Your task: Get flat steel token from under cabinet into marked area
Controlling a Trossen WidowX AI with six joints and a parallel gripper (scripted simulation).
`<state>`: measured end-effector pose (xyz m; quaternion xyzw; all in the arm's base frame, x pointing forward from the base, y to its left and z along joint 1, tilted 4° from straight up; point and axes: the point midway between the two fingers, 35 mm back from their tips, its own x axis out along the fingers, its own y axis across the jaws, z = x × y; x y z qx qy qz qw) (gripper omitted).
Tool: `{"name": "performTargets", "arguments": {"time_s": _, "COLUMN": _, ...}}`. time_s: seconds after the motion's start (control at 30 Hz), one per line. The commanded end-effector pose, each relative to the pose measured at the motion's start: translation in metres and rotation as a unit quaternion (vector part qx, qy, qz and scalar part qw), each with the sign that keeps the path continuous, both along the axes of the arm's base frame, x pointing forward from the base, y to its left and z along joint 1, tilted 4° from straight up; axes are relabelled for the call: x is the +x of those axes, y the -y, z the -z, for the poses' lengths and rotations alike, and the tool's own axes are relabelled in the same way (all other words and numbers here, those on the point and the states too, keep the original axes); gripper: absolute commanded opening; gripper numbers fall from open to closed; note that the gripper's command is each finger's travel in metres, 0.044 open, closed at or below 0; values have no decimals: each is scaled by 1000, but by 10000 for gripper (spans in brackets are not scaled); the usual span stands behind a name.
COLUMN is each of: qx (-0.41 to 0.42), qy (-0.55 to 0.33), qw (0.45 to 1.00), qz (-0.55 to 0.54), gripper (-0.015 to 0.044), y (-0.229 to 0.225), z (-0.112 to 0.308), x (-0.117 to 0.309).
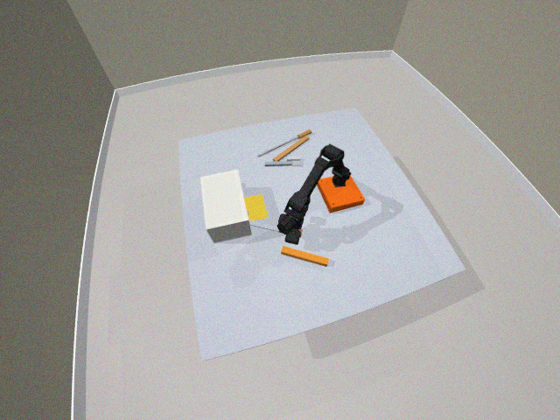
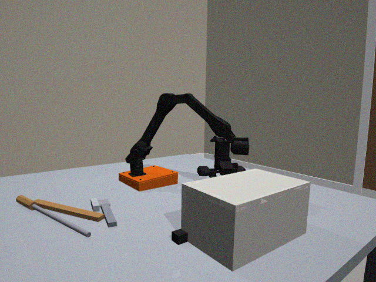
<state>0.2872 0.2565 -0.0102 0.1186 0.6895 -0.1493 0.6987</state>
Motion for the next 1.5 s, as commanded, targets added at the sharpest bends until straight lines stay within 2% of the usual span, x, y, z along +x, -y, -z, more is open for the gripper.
{"name": "performTargets", "arguments": {"time_s": 0.0, "qx": 1, "qy": 1, "qw": 1000, "qz": 1, "gripper": 0, "y": 3, "z": 0, "x": 11}}
{"name": "performTargets", "arguments": {"time_s": 1.0, "qx": 0, "qy": 3, "qw": 1000, "qz": 1, "gripper": 0, "y": 21, "z": -2, "x": 55}}
{"name": "performTargets", "arguments": {"time_s": 1.47, "qx": 0, "qy": 3, "qw": 1000, "qz": 1, "gripper": 0, "y": 29, "z": -2, "x": 53}}
